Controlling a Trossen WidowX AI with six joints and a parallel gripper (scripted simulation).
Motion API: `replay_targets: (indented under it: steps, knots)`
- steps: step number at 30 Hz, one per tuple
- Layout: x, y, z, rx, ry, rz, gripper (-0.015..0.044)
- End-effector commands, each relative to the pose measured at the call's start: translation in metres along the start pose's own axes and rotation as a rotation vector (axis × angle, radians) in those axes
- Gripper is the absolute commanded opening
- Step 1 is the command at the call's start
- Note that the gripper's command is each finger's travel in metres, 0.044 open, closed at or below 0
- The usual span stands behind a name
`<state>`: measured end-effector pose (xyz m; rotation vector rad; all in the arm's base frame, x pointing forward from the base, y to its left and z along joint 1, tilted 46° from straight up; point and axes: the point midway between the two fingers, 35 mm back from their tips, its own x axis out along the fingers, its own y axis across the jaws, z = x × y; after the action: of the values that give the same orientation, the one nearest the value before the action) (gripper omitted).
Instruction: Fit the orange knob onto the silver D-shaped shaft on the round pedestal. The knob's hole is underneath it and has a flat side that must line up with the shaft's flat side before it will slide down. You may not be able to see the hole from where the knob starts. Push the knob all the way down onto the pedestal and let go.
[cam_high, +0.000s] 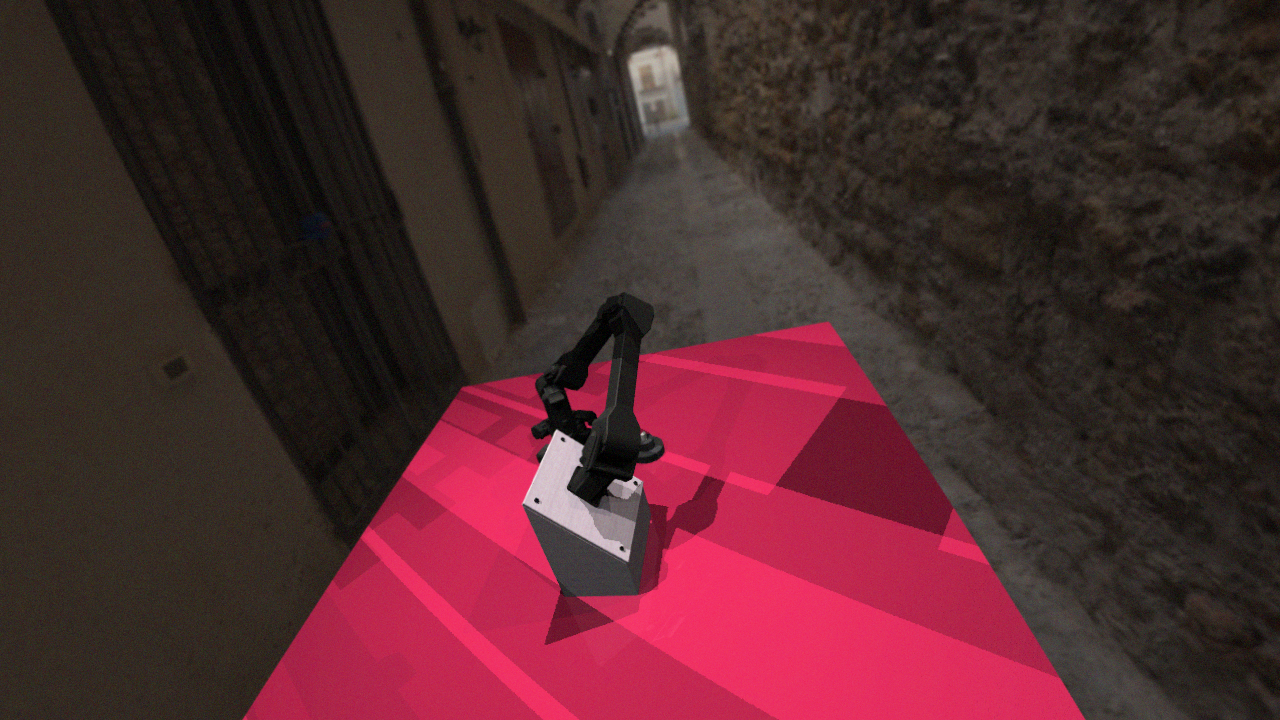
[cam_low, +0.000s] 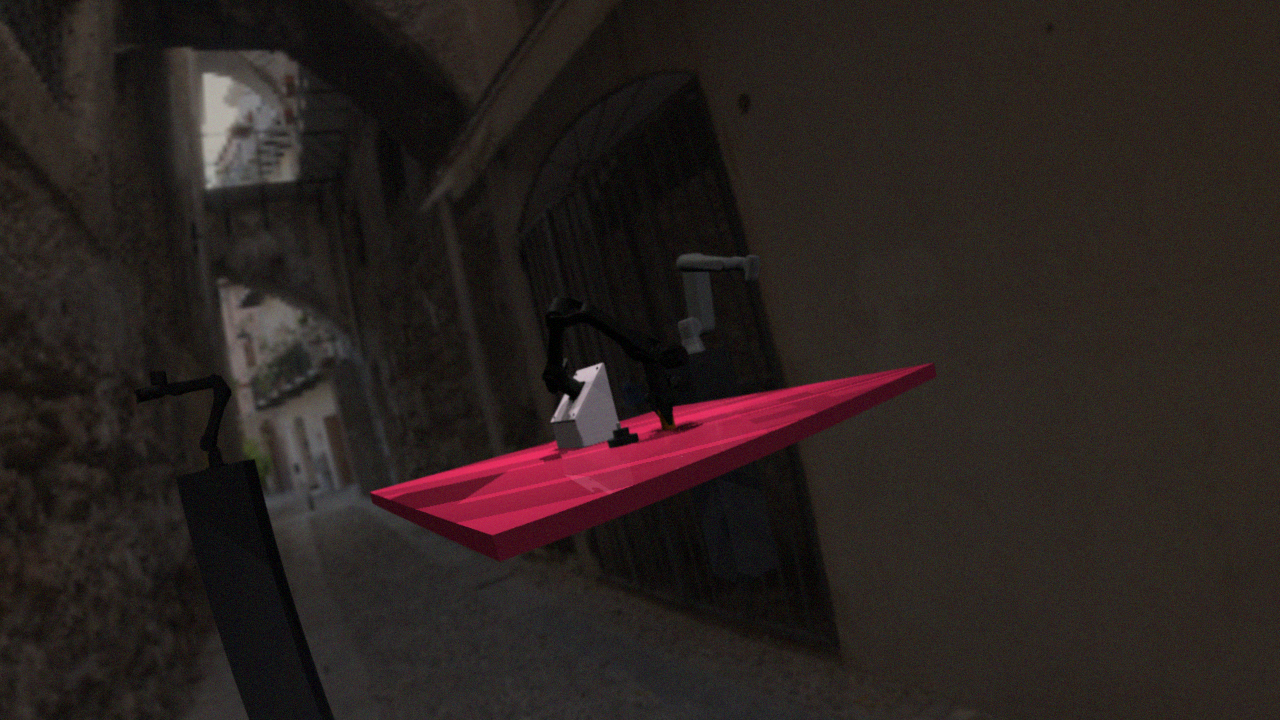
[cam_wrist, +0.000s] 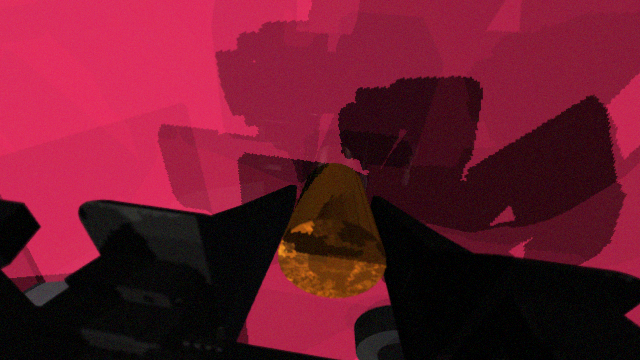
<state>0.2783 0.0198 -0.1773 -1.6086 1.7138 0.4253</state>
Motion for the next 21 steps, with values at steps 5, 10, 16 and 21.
replay_targets:
  steps: [5,10,16,21]
  knots:
    - [0.0,0.0,0.0,0.0,0.0,0.001,0.024]
    - [-0.04,-0.002,0.003,-0.003,-0.003,0.0,0.0345]
    - [-0.081,0.0,0.001,-0.004,0.001,-0.001,0.044]
    - [-0.083,0.0,0.001,-0.004,0.001,-0.001,0.044]
